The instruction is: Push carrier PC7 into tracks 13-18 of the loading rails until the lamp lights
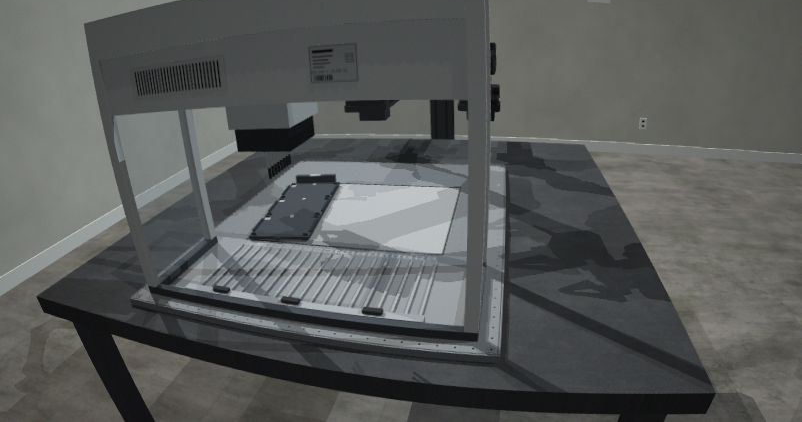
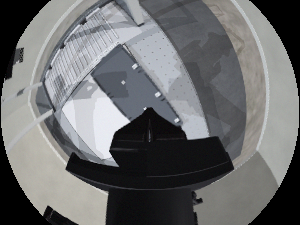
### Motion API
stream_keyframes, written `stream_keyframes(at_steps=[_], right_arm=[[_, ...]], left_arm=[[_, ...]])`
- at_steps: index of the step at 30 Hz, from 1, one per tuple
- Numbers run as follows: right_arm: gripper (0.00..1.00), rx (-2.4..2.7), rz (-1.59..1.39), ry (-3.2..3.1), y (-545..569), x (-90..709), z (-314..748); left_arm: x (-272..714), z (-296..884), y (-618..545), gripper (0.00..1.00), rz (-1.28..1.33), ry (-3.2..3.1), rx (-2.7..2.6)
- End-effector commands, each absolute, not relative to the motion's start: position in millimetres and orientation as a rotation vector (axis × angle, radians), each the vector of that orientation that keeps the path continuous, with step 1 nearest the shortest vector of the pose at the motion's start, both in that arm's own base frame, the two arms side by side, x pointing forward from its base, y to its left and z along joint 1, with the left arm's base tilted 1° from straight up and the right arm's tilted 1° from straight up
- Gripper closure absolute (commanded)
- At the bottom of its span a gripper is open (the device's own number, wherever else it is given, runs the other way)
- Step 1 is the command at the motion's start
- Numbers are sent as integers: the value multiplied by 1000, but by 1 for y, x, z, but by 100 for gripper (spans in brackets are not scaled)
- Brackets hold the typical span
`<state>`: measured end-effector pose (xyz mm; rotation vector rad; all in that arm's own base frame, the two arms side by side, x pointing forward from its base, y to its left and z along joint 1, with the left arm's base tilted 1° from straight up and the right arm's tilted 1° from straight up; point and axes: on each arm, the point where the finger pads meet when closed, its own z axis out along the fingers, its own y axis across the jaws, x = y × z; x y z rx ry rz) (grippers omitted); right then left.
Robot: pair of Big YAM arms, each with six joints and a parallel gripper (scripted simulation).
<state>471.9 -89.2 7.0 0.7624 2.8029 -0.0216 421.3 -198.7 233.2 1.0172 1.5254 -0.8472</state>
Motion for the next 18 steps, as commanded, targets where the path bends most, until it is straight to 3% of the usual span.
stream_keyframes(at_steps=[1,18], right_arm=[[100,345,98,2920,-114,499,-7],[100,-221,457,3065,-146,501,-65]], left_arm=[[446,228,-219,0,-841,1471,1047],[471,98,-286,0,-900,1457,1096]])
